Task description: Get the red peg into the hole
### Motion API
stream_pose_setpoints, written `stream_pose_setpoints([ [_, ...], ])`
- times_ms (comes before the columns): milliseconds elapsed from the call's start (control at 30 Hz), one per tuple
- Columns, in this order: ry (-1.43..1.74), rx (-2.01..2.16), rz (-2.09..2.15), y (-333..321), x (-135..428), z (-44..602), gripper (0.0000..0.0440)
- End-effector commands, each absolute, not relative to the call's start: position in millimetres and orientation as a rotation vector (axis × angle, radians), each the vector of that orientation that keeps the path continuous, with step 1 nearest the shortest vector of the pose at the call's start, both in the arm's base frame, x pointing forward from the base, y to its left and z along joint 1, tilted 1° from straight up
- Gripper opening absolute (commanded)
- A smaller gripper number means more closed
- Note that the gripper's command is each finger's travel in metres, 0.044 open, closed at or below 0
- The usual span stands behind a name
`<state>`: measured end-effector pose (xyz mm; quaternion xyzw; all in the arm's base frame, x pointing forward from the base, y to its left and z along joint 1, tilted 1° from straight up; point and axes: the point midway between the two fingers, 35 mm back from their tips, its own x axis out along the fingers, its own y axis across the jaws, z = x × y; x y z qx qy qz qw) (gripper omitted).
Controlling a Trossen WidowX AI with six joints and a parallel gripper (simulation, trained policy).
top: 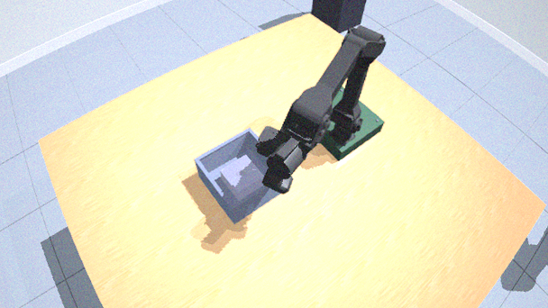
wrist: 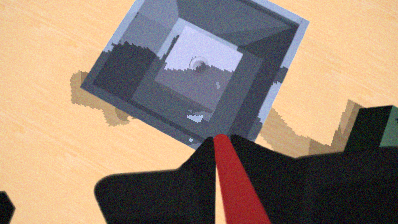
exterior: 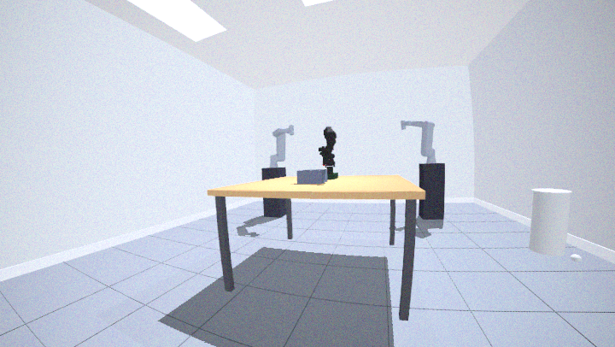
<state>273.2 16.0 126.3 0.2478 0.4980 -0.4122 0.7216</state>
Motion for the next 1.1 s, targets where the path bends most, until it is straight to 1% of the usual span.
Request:
stream_pose_setpoints([
  [0, 1.082, 0.557, -0.924, 2.0, 285.3, 126.3, 0.0000],
  [500, 1.106, 0.562, -0.894, -50.6, 322.3, 103.9, 0.0000],
  [867, 1.188, 0.528, -0.800, -67.1, 334.1, 76.5, 0.0001],
  [900, 1.200, 0.524, -0.792, -67.4, 333.7, 73.5, 0.0007],
  [967, 1.224, 0.518, -0.776, -67.7, 332.7, 67.6, 0.0033],
  [1067, 1.256, 0.513, -0.756, -68.3, 332.0, 59.6, 0.0099],
])
